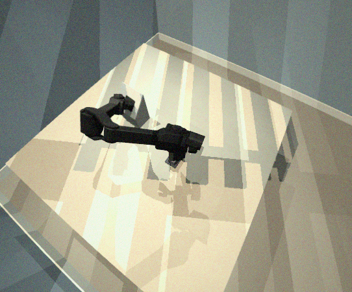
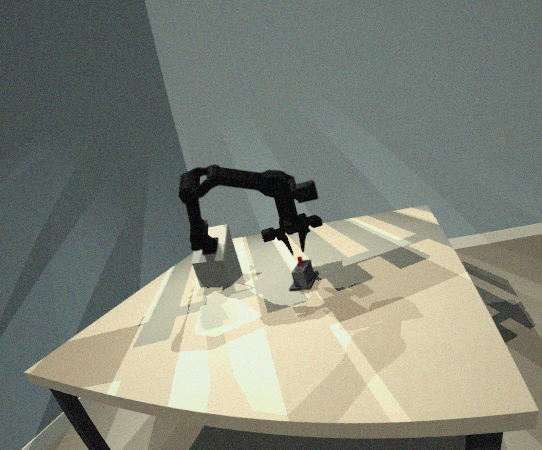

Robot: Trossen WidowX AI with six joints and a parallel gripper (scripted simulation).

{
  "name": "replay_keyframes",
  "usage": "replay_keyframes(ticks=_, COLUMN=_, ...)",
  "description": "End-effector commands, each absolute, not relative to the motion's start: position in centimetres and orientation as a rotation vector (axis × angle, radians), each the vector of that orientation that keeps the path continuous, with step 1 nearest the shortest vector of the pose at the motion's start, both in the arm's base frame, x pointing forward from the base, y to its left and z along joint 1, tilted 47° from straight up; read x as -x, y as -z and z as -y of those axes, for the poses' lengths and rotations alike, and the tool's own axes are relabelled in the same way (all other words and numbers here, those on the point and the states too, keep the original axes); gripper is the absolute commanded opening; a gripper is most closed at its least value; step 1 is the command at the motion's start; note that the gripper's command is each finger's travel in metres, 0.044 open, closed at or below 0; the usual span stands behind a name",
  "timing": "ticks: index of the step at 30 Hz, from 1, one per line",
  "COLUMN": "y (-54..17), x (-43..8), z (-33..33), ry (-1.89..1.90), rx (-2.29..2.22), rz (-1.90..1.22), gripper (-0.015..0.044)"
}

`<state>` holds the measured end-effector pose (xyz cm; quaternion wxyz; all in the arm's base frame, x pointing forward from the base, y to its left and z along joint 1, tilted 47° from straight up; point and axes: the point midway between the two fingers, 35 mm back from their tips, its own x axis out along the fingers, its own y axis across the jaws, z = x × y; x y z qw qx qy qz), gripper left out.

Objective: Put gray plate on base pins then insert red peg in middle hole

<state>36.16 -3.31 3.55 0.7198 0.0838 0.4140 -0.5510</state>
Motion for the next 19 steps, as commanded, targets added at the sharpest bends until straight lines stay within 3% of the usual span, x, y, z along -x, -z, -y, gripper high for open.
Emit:
replay_keyframes(ticks=1, y=-3.77, x=-36.16, z=3.07, ry=1.220, rx=-0.183, rz=-0.913, gripper=0.0150)
replay_keyframes(ticks=19, y=-4.39, x=-35.97, z=2.18, ry=1.220, rx=-0.184, rz=-0.914, gripper=0.0150)
